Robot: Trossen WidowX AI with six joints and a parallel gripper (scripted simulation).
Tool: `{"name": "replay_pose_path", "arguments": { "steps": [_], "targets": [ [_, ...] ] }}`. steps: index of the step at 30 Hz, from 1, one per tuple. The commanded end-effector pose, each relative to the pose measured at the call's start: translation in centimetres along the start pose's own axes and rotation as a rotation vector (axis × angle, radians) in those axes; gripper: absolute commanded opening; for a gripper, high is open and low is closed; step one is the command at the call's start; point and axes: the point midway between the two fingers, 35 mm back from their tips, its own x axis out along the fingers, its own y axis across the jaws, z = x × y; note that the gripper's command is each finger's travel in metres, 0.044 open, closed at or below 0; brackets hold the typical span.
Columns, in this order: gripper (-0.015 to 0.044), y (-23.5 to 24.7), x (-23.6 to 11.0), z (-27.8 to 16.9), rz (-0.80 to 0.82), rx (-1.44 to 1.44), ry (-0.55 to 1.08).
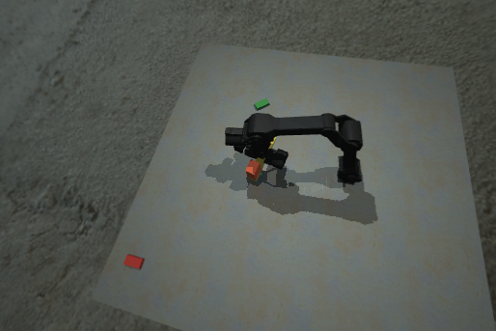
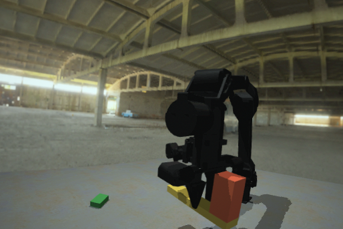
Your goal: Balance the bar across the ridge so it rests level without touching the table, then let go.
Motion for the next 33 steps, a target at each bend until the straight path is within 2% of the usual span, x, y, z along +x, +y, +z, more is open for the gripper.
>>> {"name": "replay_pose_path", "arguments": {
  "steps": [1, 33],
  "targets": [
    [0.0000, -0.1, -0.2, -0.8, 0.005, 0.023, 0.000],
    [0.0000, -0.2, 4.1, -1.0, 0.005, 0.026, 0.000]
  ]
}}
